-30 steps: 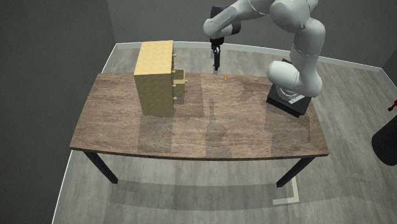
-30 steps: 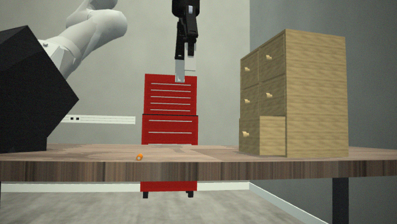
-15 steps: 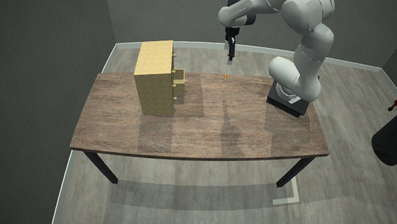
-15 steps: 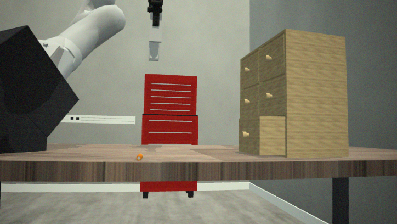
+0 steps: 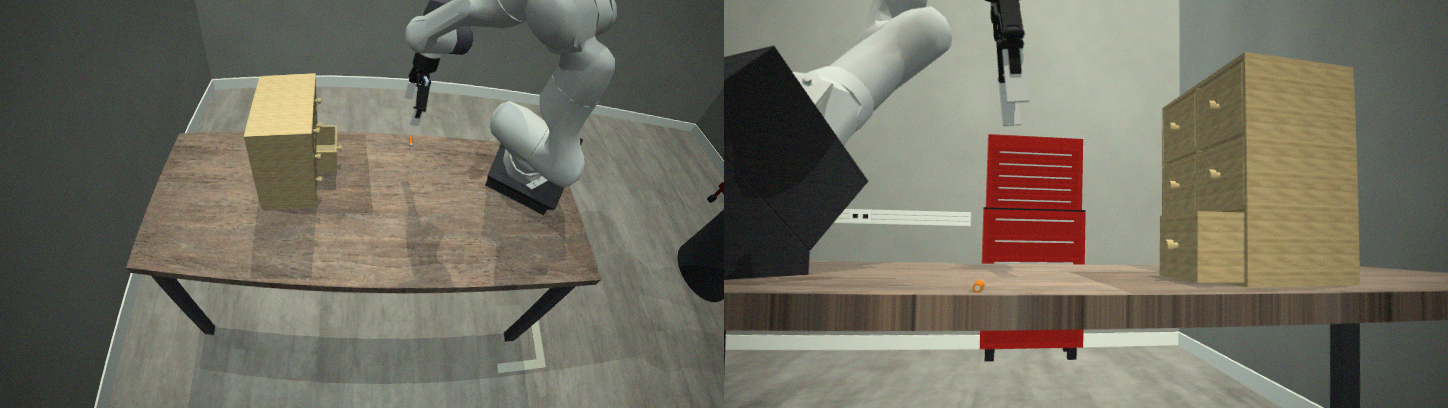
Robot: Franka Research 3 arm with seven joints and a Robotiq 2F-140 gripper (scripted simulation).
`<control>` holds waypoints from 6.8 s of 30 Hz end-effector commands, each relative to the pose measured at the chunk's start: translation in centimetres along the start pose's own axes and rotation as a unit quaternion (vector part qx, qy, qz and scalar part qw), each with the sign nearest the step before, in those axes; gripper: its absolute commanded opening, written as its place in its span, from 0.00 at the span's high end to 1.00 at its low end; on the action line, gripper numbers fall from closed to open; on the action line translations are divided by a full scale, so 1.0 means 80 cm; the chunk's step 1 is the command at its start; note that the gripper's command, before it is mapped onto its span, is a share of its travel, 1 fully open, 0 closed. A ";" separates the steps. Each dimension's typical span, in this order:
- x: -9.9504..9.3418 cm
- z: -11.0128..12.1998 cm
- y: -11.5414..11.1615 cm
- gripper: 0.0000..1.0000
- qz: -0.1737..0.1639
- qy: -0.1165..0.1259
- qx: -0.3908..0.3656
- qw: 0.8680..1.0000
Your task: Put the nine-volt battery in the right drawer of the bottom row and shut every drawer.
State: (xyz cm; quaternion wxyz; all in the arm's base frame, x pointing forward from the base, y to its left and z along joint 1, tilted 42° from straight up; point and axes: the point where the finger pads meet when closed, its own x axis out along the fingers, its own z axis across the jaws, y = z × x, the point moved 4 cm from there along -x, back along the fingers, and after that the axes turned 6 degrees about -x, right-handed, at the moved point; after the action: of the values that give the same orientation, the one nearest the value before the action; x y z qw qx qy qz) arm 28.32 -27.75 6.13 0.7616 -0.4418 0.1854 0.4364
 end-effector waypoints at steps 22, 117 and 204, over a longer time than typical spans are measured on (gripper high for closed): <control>0.092 -0.019 -0.049 0.00 -0.252 0.038 -0.022 0.967; 0.237 -0.030 -0.130 0.90 -0.313 0.041 -0.028 0.948; 0.241 -0.034 -0.172 0.90 -0.310 0.038 -0.031 0.950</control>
State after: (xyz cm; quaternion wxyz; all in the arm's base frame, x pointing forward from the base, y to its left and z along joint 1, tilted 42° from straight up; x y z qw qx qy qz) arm 50.35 -23.38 -1.24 0.8330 -0.5246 0.0511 0.1683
